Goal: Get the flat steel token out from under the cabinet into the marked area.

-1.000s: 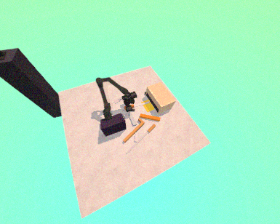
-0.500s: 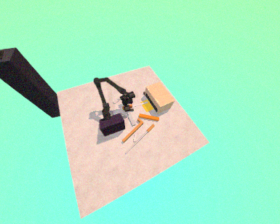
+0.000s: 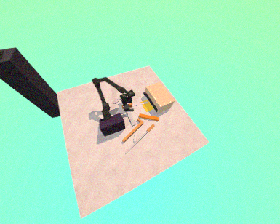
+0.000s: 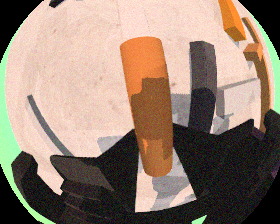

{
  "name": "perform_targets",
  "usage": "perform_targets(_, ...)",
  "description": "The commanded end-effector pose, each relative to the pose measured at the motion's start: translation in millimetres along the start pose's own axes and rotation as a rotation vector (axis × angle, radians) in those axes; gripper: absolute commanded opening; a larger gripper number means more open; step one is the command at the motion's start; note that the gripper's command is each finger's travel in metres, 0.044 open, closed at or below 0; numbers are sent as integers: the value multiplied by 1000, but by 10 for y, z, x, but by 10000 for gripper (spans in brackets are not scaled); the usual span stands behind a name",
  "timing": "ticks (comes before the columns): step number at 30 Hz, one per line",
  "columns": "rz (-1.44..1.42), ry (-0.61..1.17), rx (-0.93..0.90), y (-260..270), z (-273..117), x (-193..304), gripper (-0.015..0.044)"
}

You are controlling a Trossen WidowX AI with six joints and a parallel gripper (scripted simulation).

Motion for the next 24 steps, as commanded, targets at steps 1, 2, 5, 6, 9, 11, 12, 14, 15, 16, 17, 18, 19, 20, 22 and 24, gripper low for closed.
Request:
perform_targets(1, 15, 0, 1, 55, -14, 23, 0)
perform_targets(2, 17, 0, 1, 67, -14, 27, 0)
perform_targets(5, 24, 0, 1, 102, -17, 38, 0)
perform_targets(6, 26, 0, 1, 113, -17, 42, 0)
perform_targets(9, 32, 0, 1, 148, -19, 54, 0)
perform_targets(11, 35, 0, 1, 171, -20, 62, 0)
perform_targets(12, 37, 1, 1, 182, -21, 66, 0)
perform_targets(14, 40, 1, 1, 205, -22, 74, 0)
perform_targets(15, 41, 1, 1, 216, -22, 78, 0)
perform_targets(16, 42, 1, 0, 227, -23, 82, 0)
perform_targets(17, 43, 1, 0, 238, -23, 86, 0)
perform_targets(18, 45, 1, 0, 249, -24, 90, 0)
perform_targets(19, 46, 1, 0, 260, -24, 94, 0)
perform_targets(20, 47, 1, 0, 270, -25, 98, 0)
perform_targets(22, 49, 1, 0, 292, -26, 106, 0)
perform_targets(24, 51, 1, -1, 314, -27, 115, 0)
Point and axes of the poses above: the point midway between the two fingers, 35 mm back from their tips, its own z axis out along the fingers, its own y axis across the jaws, x = y × z, the point moved 5 cm from there along -z, back along the fingers, and after that the axes turned 9 degrees about z, right-handed, at the moved point
